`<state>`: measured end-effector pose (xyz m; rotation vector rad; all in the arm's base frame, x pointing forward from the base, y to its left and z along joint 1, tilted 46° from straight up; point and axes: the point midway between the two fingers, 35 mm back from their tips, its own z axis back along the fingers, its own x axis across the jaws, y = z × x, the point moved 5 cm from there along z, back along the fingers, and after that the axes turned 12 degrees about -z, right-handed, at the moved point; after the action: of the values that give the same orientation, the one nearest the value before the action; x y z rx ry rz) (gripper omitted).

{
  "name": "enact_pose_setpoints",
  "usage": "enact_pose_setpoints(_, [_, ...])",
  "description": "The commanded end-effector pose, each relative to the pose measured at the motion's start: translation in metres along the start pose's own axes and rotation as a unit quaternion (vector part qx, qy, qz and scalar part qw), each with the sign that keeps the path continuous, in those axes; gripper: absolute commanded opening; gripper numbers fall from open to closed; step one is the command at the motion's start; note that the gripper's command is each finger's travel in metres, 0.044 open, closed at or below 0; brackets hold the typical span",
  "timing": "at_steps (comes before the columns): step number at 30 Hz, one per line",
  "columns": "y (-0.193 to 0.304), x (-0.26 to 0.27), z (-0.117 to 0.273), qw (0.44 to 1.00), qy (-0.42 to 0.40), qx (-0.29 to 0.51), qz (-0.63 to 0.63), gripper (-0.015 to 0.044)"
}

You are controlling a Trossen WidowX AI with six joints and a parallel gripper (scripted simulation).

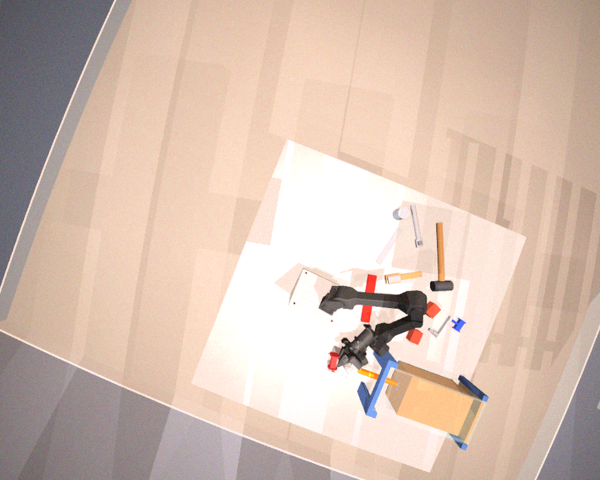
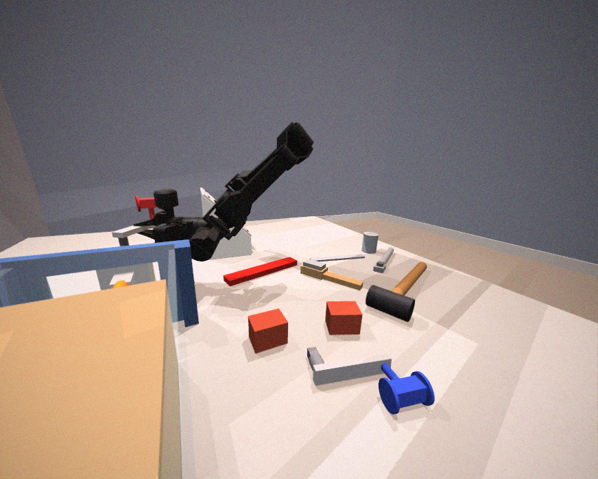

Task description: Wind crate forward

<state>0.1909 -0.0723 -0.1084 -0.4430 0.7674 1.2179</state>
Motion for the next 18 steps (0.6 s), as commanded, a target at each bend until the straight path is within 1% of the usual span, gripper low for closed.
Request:
enact_pose_setpoints(1, [-0.0002,0.0011,0.0010,1.000,0.002,0.000,-0.003,0.0000])
enact_pose_setpoints(18, [0.0014,0.0073,-0.0006,1.000,0.002,0.000,-0.002,0.0000])
